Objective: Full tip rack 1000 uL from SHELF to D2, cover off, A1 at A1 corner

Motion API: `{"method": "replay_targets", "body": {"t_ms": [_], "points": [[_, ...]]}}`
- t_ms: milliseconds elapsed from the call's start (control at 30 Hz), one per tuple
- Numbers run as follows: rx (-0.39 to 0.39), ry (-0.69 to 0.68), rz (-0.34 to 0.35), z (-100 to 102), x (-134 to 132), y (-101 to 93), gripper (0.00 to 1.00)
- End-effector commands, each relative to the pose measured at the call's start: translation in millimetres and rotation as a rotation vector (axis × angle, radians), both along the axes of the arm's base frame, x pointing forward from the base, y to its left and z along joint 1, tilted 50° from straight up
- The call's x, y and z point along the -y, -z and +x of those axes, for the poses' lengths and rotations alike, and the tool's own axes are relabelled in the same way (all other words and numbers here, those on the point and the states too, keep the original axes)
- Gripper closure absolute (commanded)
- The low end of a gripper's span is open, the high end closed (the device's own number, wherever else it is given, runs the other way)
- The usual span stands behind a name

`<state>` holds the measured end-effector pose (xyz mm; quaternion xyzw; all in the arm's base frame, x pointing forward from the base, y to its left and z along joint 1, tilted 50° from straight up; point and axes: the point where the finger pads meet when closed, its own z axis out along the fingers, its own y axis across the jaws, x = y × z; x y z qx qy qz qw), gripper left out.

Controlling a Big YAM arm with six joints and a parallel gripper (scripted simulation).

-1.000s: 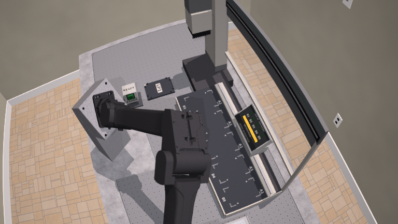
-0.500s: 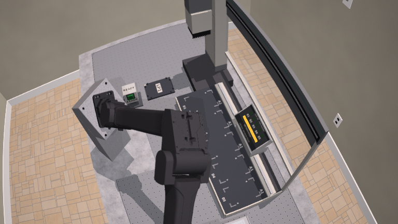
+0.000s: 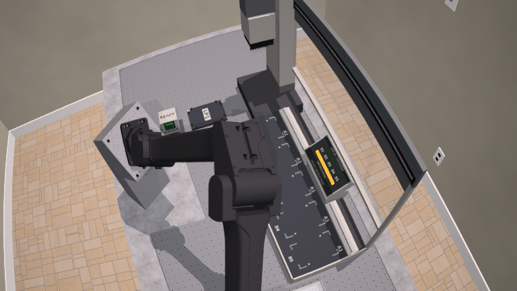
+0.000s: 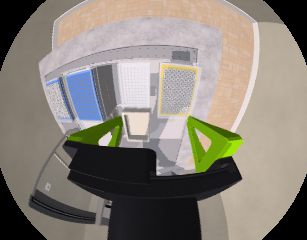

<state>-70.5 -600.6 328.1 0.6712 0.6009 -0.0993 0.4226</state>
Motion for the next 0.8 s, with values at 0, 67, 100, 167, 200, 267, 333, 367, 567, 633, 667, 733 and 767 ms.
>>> {"method": "replay_targets", "body": {"t_ms": [0,67,100,167,200,267,333,367,567,633,667,733,767], "points": [[0.011,0.007,-0.015,16.2,-8.0,-11.4,0.0],[0.011,0.007,-0.016,25.3,-11.6,-13.2,0.0],[0.012,0.007,-0.016,29.9,-13.4,-14.2,0.0],[0.013,0.007,-0.016,39.0,-16.9,-16.0,0.0],[0.013,0.007,-0.016,43.6,-18.7,-17.0,0.0],[0.014,0.007,-0.017,52.7,-22.3,-18.8,0.0],[0.015,0.007,-0.017,61.8,-25.8,-20.7,0.0],[0.015,0.007,-0.017,61.8,-25.8,-20.7,0.0],[0.018,0.007,-0.014,84.6,-35.2,-24.9,0.0],[0.018,0.007,-0.018,93.7,-38.3,-27.4,0.0],[0.019,0.007,-0.018,98.2,-40.1,-28.4,0.0],[0.02,0.007,-0.018,107.3,-43.6,-30.3,0.0],[0.02,0.007,-0.018,111.9,-45.5,-31.2,0.0]]}}
